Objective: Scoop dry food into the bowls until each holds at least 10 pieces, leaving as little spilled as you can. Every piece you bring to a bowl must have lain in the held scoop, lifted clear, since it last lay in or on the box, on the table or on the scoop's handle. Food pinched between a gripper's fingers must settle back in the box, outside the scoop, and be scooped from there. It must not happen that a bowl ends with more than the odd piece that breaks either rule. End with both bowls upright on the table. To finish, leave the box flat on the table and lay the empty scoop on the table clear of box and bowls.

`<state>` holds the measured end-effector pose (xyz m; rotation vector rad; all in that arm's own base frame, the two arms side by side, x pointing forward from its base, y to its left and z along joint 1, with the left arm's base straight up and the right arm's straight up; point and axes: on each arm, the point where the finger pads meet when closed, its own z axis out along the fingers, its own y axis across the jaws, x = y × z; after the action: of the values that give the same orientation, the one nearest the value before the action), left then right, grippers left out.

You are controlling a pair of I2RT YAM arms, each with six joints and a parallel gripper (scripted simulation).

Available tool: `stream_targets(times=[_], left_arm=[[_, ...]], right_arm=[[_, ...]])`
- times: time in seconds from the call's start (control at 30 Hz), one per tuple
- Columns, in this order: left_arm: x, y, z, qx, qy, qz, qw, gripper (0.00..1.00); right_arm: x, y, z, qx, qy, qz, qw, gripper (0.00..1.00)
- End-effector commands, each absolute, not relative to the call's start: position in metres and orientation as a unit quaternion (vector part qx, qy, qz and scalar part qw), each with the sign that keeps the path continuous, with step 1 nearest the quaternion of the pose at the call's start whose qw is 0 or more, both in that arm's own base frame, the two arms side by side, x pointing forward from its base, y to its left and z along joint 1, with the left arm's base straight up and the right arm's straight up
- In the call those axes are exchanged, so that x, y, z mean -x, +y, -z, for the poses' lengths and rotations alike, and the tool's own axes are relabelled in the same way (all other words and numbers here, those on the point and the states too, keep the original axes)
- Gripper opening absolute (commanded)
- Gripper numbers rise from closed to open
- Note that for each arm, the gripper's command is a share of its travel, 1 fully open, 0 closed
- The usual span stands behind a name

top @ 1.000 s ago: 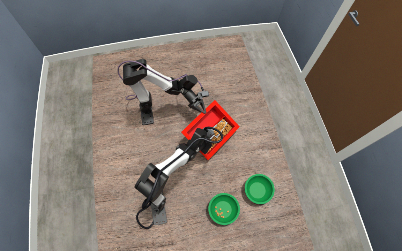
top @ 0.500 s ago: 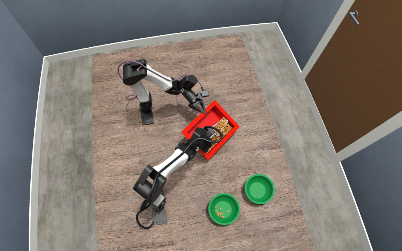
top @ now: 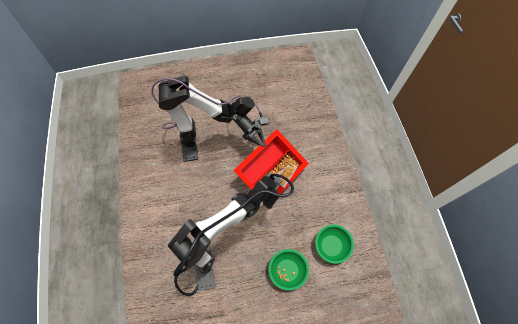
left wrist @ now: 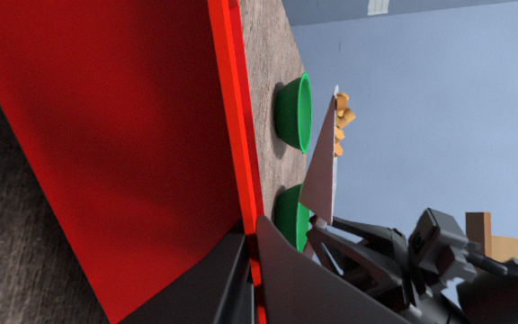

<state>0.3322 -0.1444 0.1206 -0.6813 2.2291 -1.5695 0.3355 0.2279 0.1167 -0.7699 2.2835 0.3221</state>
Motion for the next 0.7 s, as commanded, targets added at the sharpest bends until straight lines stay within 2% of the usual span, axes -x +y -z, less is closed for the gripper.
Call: stream_targets(times=[0.0, 0.07, 0.67], left_arm=[[-0.343, -0.147, -0.155, 0.191, 0.772, 0.568, 0.211, 0.00], [-0.343, -0.147, -0.155, 0.191, 0.772, 0.568, 0.211, 0.00], [-0.343, -0.147, -0.155, 0.191, 0.772, 0.568, 0.211, 0.00]], right_arm=[[-0.330, 0.227, -0.137, 0.326, 0.865, -0.146, 0.353, 0.00], [-0.320, 0.211, -0.120, 0.326, 0.875, -0.144, 0.328, 0.00], [-0.308, 0.123, -0.124, 0.292, 0.895, -0.149, 0.302, 0.00]])
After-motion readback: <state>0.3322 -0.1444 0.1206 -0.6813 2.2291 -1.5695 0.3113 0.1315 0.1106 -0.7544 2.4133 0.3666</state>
